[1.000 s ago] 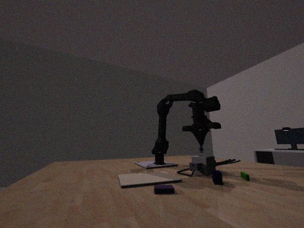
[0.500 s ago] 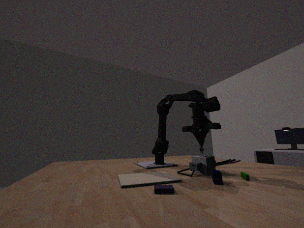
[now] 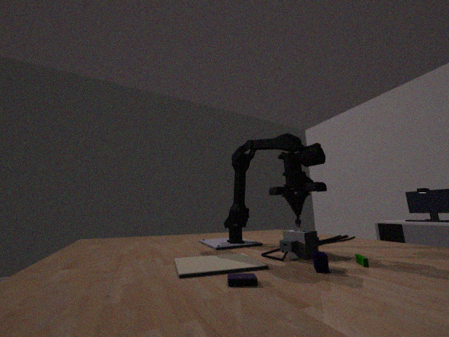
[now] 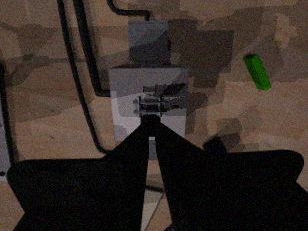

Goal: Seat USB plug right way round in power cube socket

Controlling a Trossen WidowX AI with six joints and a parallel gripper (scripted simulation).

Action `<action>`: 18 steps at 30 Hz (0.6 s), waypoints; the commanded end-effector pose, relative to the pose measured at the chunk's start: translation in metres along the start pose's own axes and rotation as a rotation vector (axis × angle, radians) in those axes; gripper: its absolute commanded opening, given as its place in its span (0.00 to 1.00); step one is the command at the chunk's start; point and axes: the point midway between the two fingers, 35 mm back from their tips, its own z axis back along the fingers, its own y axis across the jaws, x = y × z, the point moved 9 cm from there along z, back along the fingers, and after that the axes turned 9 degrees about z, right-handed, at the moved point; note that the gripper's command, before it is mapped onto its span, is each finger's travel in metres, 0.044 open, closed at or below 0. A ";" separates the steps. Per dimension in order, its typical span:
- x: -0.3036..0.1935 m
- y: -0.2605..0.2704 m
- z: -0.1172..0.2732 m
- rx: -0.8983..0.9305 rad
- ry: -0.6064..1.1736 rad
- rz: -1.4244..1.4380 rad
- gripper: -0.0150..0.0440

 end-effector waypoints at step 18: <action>0.000 0.000 -0.003 -0.006 -0.020 0.004 0.25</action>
